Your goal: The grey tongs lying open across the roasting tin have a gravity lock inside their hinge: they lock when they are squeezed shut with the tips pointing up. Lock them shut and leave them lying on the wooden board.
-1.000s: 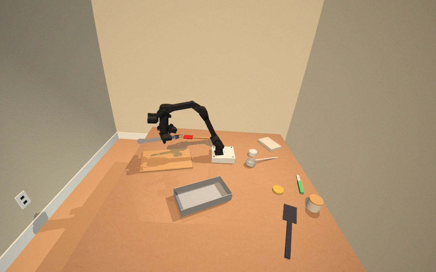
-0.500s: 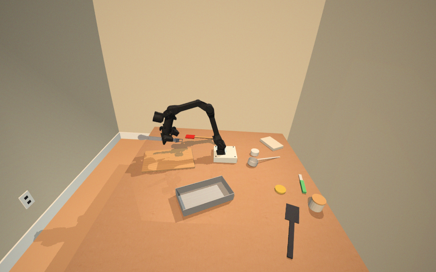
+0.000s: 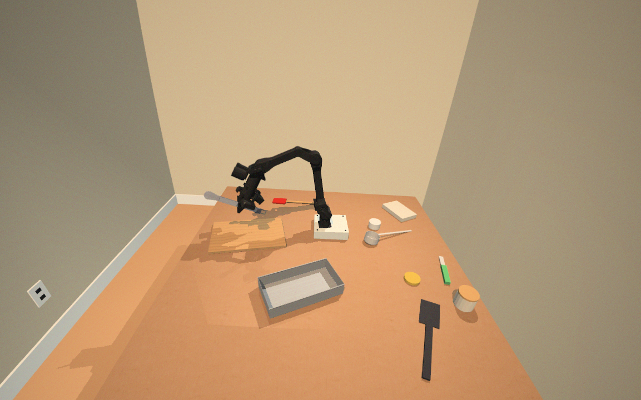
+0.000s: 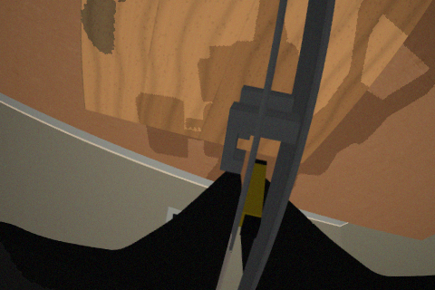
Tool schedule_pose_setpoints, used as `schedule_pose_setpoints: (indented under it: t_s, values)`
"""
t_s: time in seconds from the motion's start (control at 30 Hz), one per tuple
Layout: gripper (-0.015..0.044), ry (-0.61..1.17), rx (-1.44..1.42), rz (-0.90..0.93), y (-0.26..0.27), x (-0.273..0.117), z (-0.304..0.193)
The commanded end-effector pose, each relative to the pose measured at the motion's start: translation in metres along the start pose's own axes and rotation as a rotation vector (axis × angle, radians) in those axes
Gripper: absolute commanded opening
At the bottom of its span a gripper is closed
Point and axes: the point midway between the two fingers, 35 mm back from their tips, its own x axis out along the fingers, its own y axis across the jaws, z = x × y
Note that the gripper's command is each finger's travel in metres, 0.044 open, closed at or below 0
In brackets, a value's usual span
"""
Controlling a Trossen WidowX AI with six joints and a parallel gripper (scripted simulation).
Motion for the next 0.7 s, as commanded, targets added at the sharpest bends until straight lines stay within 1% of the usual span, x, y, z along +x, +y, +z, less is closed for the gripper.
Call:
schedule_pose_setpoints:
  t_s: [0.0,0.67]
  values:
    - [-0.015,0.063,-0.007,-0.006,-0.0001,-0.0034,-0.0024]
    - [-0.015,0.36,-0.03,-0.01,0.0007,-0.0114,0.0068]
